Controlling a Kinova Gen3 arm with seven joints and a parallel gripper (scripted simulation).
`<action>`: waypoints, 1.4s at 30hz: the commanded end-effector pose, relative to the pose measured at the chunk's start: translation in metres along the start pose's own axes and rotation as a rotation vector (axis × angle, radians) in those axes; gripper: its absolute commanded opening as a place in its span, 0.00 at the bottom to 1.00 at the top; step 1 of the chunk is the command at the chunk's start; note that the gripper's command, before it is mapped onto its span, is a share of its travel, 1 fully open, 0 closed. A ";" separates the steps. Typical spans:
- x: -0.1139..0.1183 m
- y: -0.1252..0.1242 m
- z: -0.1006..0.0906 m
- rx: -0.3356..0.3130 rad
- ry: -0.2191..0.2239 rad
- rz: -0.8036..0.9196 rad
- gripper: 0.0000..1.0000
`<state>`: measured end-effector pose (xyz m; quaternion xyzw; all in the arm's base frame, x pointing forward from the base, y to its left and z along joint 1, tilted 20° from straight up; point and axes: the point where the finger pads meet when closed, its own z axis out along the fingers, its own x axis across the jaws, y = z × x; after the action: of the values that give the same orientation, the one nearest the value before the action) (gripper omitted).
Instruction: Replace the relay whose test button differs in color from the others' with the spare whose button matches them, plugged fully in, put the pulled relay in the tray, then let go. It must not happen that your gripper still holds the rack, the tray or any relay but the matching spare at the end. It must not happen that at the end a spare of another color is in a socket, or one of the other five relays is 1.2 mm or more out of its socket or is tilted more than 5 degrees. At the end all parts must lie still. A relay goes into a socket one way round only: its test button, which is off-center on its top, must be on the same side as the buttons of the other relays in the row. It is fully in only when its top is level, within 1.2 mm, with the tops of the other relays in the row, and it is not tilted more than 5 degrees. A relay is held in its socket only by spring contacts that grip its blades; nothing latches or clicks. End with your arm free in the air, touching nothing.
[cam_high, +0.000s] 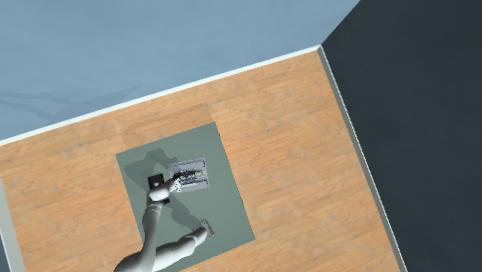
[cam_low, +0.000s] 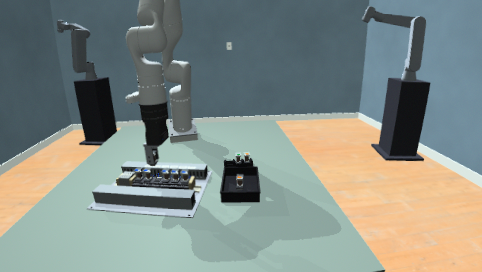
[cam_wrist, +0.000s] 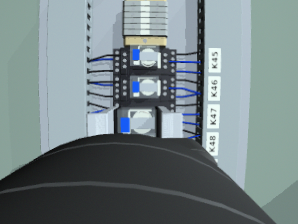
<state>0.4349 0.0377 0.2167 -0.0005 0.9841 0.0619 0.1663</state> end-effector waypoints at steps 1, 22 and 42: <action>-0.003 -0.005 0.001 0.001 0.000 0.007 0.00; -0.003 -0.007 0.002 0.002 0.001 0.011 0.00; 0.001 -0.001 0.001 0.002 0.001 0.011 0.00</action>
<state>0.4344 0.0360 0.2141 0.0061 0.9845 0.0618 0.1642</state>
